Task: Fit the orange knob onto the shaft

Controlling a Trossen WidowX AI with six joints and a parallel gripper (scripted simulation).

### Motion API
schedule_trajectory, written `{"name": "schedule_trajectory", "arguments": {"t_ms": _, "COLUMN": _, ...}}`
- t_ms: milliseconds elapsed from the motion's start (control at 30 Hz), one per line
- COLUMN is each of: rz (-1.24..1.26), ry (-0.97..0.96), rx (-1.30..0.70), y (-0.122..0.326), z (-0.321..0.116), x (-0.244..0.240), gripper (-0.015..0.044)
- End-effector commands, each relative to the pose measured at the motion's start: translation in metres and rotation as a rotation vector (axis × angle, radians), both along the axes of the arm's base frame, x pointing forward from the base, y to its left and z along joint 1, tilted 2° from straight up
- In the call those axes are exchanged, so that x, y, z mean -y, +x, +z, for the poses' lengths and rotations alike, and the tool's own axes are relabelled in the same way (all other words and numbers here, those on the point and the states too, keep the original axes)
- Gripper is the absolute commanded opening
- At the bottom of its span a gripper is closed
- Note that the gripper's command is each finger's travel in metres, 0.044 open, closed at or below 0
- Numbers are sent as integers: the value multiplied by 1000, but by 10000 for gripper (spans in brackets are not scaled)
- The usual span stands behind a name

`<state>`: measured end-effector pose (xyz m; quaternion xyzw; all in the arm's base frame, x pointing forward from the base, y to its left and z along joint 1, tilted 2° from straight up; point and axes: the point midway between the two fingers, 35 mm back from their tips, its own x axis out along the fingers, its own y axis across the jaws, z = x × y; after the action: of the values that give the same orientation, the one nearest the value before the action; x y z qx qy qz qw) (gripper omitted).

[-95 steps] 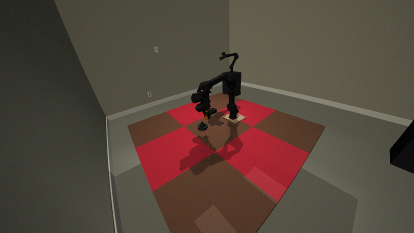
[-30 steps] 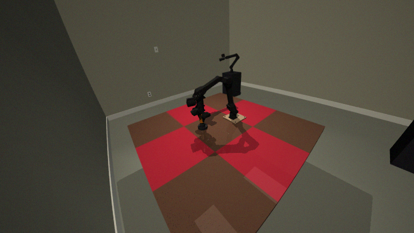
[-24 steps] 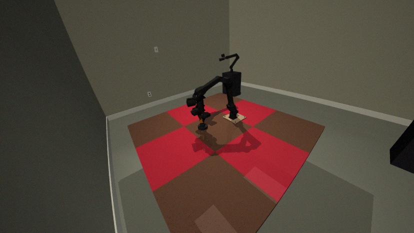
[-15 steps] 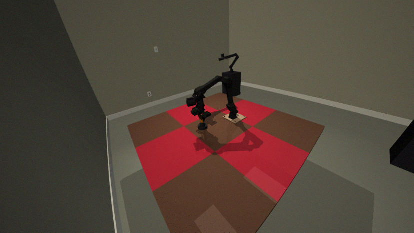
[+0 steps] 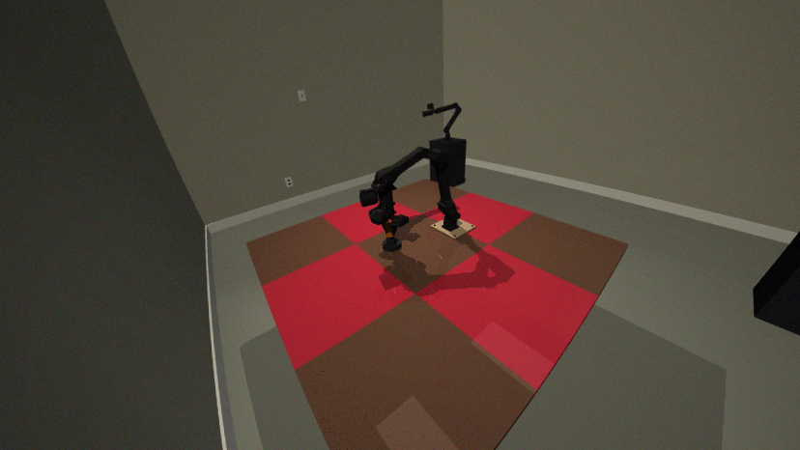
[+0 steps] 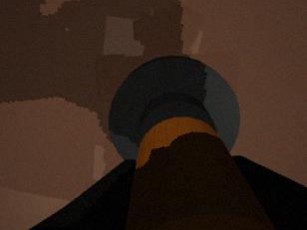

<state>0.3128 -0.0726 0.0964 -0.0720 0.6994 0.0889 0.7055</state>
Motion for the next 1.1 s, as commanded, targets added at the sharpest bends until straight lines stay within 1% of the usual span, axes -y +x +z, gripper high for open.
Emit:
{"name": "schedule_trajectory", "arguments": {"t_ms": 0, "rz": 8, "ry": -3, "rx": 7, "y": 4, "z": 0, "x": 1, "gripper": 0}}
{"name": "schedule_trajectory", "arguments": {"t_ms": 467, "rz": 8, "ry": -3, "rx": 7, "y": 2, "z": 3, "x": 1, "gripper": 0}}
{"name": "schedule_trajectory", "arguments": {"t_ms": 567, "rz": 62, "ry": -3, "rx": 8, "y": 2, "z": 3, "x": 1, "gripper": 0}}
{"name": "schedule_trajectory", "arguments": {"t_ms": 700, "rz": 207, "ry": -5, "rx": 12, "y": -1, "z": 4, "x": 0, "gripper": 0}}
{"name": "schedule_trajectory", "arguments": {"t_ms": 1067, "rz": 218, "ry": -5, "rx": 12, "y": -4, "z": -1, "x": -1, "gripper": 0}}
